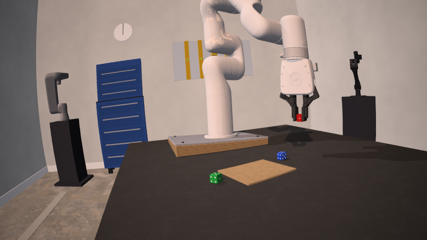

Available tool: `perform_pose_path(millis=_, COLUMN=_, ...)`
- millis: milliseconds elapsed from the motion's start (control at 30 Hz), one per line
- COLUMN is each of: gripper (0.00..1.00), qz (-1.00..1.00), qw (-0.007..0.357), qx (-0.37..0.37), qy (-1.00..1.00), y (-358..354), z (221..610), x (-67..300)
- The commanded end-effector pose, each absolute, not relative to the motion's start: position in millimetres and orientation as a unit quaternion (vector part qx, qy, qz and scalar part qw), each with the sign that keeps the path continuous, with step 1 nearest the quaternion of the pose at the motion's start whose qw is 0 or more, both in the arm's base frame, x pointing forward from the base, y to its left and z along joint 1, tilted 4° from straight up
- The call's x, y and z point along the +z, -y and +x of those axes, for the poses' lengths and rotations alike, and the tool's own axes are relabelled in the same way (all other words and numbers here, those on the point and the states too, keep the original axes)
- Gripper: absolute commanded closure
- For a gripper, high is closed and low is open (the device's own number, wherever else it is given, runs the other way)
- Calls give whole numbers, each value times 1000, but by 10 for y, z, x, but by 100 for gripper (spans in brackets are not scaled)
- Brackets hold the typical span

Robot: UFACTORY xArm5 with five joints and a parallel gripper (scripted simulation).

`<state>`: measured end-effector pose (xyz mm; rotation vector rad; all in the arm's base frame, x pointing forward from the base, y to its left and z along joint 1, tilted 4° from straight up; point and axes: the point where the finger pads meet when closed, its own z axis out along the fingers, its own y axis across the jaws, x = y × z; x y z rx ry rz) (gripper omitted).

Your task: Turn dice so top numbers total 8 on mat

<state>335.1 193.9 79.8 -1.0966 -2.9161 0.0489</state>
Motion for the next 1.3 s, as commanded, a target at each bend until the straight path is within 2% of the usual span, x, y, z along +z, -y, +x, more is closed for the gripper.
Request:
perform_pose_path(millis=0, gripper=85, qz=-271, qw=15, qx=15, qy=962, y=-1934, z=3465, x=794)
perform_pose_path(millis=1000, gripper=85, qz=161, qw=22, qx=6, qy=987, y=-1817, z=4015, x=677)
perform_pose_path(millis=1267, gripper=85, qz=210, qw=23, qx=5, qy=977, y=-1798, z=4076, x=660)
